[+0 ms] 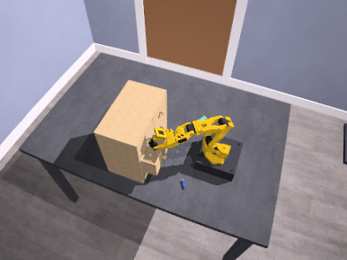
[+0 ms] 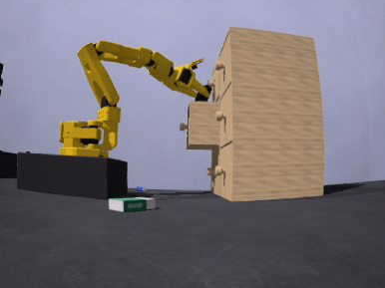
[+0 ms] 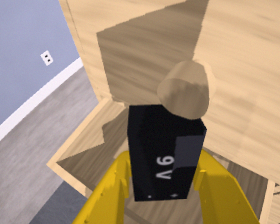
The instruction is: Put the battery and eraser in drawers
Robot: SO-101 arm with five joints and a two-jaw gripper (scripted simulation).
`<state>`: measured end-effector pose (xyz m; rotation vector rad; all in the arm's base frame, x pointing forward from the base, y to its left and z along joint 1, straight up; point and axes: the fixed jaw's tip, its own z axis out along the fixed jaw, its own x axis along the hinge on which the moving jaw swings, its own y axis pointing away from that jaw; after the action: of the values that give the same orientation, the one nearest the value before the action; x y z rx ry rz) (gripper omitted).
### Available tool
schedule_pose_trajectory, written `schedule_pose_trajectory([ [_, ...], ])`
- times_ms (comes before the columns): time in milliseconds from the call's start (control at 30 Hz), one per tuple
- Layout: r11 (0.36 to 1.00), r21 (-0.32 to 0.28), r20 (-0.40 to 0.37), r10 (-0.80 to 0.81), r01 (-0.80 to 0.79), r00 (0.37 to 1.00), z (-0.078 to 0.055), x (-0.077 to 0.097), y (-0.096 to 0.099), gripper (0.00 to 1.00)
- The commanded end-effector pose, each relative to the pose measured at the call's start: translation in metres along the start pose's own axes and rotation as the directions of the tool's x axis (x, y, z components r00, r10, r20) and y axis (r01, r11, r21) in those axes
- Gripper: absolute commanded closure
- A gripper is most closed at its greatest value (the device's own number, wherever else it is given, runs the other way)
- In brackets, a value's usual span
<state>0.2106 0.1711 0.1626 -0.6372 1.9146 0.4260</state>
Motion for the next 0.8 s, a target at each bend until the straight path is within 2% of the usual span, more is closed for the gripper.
schedule_pose_trajectory([
  [0,1.000,0.015,0.070,0.000,-0.001,0.998,-0.0054,-0.0203,-0.0045,1.00],
  [767,1.000,0.017,0.070,0.001,-0.002,0.998,-0.0069,-0.0230,-0.0052,1.00],
])
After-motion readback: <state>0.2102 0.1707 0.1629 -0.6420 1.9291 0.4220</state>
